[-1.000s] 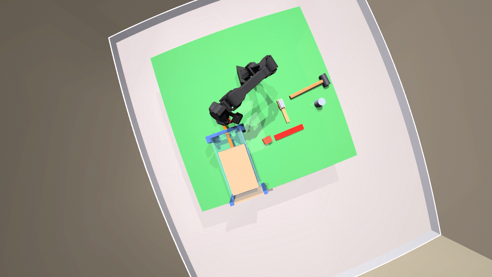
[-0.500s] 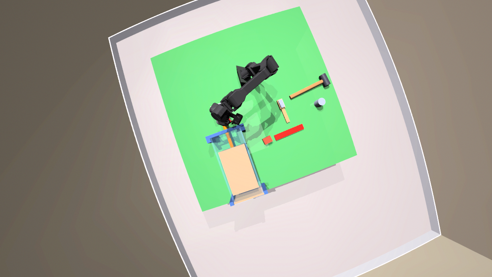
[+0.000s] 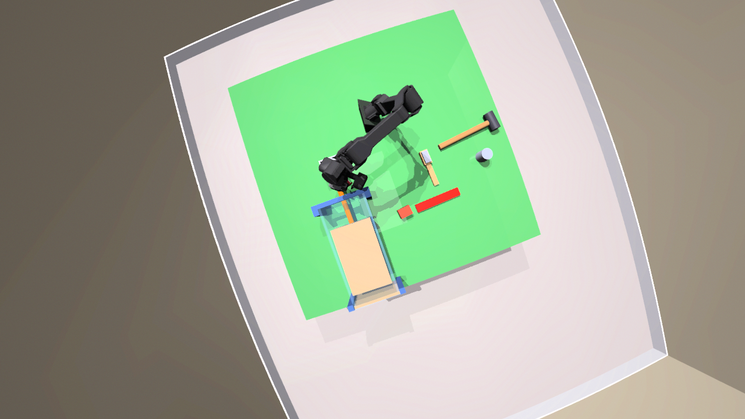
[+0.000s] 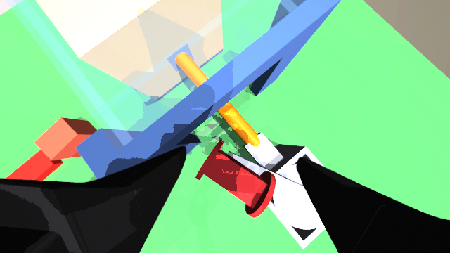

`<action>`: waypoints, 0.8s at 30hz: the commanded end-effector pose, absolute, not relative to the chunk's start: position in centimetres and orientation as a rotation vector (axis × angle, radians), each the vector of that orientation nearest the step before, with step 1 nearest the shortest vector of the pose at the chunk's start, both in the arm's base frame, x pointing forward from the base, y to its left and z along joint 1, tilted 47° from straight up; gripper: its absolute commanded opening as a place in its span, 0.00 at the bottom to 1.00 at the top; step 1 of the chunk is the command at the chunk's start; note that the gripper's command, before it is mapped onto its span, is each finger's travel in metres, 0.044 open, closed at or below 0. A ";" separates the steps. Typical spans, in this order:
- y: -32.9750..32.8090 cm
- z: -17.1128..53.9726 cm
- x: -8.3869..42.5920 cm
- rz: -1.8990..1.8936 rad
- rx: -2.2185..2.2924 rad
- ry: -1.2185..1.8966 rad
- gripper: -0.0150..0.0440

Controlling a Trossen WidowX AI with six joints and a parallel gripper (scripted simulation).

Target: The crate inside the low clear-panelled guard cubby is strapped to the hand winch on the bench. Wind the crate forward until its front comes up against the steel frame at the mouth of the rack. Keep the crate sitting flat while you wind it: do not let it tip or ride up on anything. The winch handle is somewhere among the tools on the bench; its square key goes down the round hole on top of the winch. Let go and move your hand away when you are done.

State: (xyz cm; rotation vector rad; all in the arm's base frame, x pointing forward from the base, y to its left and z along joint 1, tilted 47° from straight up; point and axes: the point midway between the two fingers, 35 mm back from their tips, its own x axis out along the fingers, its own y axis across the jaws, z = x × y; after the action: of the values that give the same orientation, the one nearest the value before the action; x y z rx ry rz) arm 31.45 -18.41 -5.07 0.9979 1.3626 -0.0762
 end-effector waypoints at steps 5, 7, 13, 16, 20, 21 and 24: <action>-17.4 -5.9 31.3 -0.076 1.004 1.361 1.00; -17.2 -6.2 31.2 -0.076 1.004 1.361 1.00; -16.5 -6.8 31.1 -0.077 1.004 1.361 1.00; -16.1 -7.1 31.0 -0.077 1.004 1.362 1.00; -16.3 -7.0 31.1 -0.076 0.998 1.364 0.91; -16.3 -7.0 31.1 -0.076 0.998 1.364 0.87; -16.3 -7.0 31.1 -0.076 0.998 1.364 0.73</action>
State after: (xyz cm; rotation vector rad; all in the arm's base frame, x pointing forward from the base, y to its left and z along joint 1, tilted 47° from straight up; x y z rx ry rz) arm 31.10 -16.23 -6.94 1.0030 1.3609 -0.0725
